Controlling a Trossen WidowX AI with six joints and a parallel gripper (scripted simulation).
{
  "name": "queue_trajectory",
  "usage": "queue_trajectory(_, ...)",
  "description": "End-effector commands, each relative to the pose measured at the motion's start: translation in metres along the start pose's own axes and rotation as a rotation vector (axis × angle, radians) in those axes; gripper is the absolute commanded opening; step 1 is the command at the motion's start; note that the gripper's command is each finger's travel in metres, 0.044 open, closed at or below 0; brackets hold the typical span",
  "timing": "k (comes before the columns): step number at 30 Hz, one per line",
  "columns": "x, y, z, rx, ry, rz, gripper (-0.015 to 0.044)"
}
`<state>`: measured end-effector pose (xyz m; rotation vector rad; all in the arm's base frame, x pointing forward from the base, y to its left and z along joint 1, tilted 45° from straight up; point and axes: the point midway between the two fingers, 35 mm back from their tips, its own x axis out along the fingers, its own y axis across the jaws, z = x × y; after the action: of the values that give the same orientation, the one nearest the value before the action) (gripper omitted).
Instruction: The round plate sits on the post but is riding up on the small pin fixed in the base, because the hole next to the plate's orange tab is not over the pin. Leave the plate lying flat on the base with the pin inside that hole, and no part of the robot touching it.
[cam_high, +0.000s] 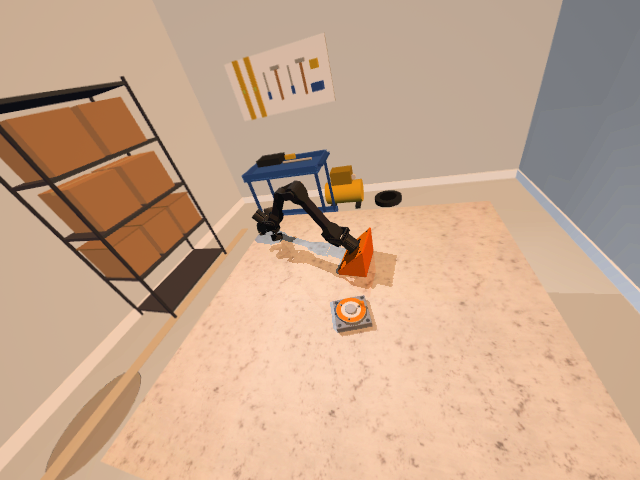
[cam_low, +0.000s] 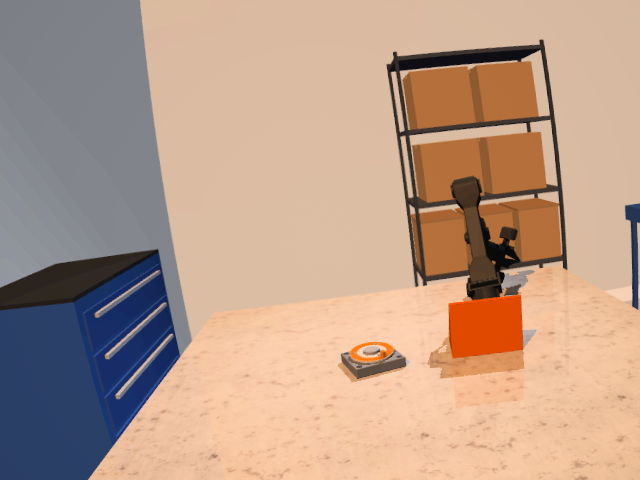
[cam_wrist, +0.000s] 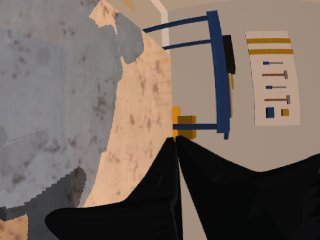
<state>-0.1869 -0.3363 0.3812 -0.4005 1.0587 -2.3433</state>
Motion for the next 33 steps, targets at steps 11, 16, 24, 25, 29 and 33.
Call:
queue_trajectory(11, -0.137, 0.082, 0.132, 0.221, -0.393, 0.457, 0.0)
queue_trajectory(16, -0.211, 0.123, 0.162, 0.252, -0.469, 0.691, 0.0)
queue_trajectory(24, -0.33, 0.175, 0.173, 0.24, -0.509, 1.018, 0.0)
queue_trajectory(25, -0.334, 0.177, 0.173, 0.237, -0.509, 1.026, 0.0)
queue_trajectory(29, -0.403, 0.21, 0.155, 0.157, -0.501, 1.17, 0.0)
queue_trajectory(33, -0.453, 0.232, 0.132, 0.072, -0.488, 1.265, 0.0)
